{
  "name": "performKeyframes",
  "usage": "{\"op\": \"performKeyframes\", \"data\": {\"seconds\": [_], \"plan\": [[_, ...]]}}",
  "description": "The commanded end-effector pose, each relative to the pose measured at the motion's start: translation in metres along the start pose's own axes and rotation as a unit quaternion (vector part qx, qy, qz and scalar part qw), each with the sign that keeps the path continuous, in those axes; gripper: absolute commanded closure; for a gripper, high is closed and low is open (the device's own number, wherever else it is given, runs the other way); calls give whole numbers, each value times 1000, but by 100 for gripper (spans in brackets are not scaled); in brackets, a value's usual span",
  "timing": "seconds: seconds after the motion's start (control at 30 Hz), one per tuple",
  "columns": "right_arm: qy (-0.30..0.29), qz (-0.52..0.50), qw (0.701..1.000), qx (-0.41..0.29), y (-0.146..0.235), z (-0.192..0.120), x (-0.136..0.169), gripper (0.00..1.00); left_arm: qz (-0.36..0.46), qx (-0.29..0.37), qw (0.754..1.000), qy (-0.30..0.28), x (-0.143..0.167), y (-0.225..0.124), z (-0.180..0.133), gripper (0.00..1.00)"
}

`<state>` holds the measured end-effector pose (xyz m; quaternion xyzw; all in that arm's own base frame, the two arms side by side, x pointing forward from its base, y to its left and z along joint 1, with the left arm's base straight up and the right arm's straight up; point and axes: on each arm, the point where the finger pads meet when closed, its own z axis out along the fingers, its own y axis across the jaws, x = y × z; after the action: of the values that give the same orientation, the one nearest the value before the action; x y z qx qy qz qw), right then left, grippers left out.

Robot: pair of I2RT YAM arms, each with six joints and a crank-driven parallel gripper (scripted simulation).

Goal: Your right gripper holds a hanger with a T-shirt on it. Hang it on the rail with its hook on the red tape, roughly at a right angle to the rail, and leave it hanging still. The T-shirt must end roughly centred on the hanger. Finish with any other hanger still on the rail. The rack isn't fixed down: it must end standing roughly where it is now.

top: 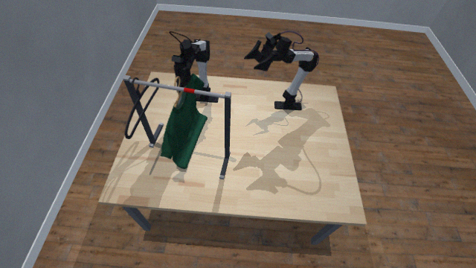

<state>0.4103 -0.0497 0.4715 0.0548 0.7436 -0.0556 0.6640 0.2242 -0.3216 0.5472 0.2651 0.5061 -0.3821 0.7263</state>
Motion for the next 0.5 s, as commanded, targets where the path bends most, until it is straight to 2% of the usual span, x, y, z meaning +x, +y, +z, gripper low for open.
{"op": "performKeyframes", "data": {"seconds": [0.0,0.13,0.33,0.47], "plan": [[-32,2,999,-6,3,-3,-27,98,1,4,999,-38,-30,-4,0,0],[-25,2,1000,-7,5,-4,-35,98,1,4,999,-38,-30,-4,0,0],[-59,11,998,-18,9,-9,-57,98,1,4,999,-38,-30,-4,0,0],[-62,8,998,-14,7,-10,-60,98,1,4,999,-38,-30,-4,0,0]]}}
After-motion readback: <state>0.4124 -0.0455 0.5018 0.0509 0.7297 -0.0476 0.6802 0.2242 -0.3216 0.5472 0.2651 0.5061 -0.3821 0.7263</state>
